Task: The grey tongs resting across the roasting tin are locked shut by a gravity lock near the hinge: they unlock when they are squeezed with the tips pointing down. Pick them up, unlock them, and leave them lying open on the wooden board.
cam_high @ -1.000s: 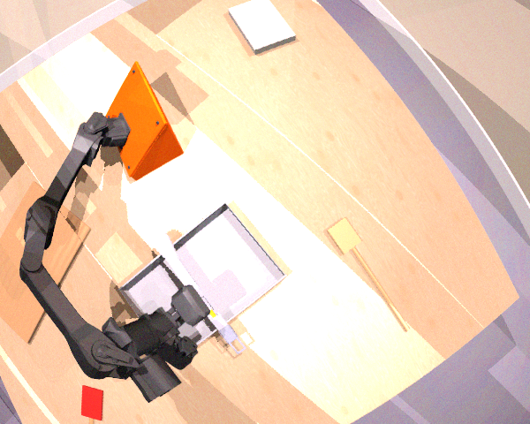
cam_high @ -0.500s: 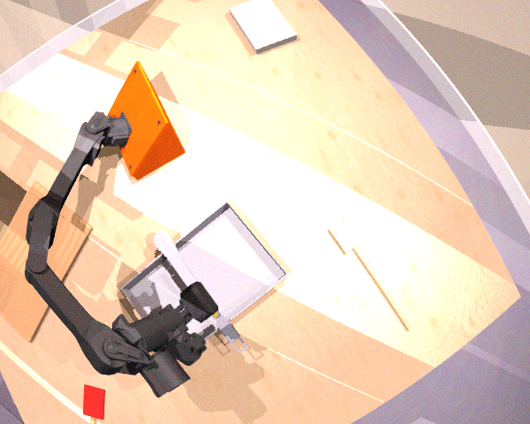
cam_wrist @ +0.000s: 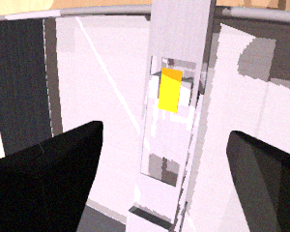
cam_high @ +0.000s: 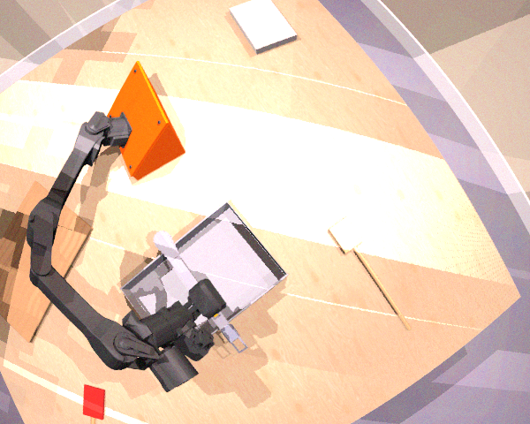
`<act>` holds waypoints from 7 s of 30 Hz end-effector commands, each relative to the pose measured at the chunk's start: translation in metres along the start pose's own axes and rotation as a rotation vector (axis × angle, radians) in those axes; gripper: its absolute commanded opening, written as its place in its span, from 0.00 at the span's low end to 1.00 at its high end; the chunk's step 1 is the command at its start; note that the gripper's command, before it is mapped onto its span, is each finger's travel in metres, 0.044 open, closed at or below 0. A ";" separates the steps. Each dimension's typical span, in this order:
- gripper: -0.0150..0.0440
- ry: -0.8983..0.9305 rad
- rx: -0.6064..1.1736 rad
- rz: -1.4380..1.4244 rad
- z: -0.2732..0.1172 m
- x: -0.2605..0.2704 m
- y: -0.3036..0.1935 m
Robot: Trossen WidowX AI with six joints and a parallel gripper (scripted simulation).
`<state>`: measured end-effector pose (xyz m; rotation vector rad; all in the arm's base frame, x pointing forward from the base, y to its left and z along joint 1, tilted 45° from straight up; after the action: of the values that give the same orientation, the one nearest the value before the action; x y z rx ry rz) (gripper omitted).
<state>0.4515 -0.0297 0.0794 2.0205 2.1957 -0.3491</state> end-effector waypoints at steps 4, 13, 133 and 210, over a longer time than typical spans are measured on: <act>0.69 0.002 0.011 -0.005 0.015 0.001 -0.002; 0.69 0.002 0.011 -0.005 0.030 0.001 -0.003; 0.00 -0.513 -0.169 0.532 -0.169 -0.094 -0.110; 0.00 -0.739 -0.621 0.932 -0.254 -0.177 -0.357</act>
<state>0.1269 -0.1621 0.3978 1.9012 0.6829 -0.2107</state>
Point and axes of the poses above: the point midway between the two fingers, 35 mm back from their tips, its own z axis out along the fingers, its own x axis across the jaws, y = z × x, the point moved 4 cm from there along -z, back along the fingers, and after that the axes turned 5 degrees about -z, right-handed, at the moved point
